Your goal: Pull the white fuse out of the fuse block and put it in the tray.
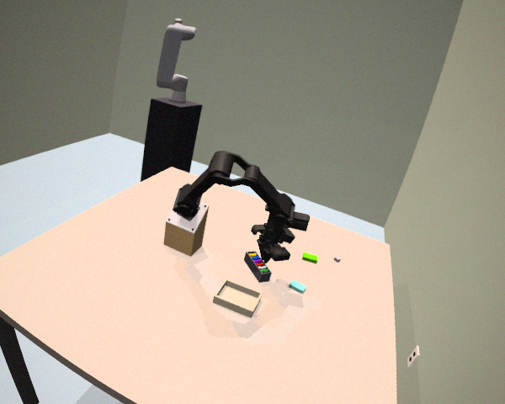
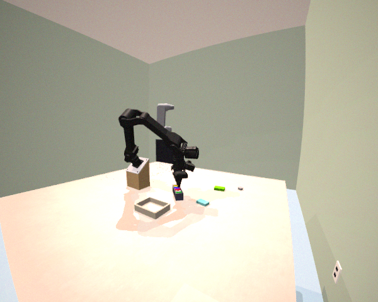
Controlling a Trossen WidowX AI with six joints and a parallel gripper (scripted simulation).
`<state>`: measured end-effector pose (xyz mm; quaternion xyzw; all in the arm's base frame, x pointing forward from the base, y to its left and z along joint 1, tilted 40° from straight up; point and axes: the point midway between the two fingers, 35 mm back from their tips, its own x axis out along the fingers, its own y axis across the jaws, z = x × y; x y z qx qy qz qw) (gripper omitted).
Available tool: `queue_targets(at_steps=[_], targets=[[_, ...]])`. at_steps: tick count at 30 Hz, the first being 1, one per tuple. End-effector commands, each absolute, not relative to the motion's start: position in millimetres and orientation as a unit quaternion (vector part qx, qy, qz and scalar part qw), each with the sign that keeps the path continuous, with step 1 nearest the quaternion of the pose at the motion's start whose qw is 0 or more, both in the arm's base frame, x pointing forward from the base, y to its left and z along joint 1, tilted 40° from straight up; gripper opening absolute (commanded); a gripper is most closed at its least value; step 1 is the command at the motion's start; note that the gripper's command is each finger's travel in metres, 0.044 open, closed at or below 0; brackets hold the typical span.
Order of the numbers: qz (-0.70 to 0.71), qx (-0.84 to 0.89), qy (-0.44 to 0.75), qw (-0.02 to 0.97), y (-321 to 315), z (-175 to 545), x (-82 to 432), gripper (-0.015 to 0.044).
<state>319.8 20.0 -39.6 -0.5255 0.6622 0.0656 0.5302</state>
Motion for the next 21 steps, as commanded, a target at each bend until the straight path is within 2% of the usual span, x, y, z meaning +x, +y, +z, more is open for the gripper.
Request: queue_targets(at_steps=[1,21], targets=[[0.065,-0.527,0.665,0.525,14.8,-44.9,318.6,0.0073],[0.065,-0.527,0.665,0.525,6.5,-54.9,320.4,0.0073]])
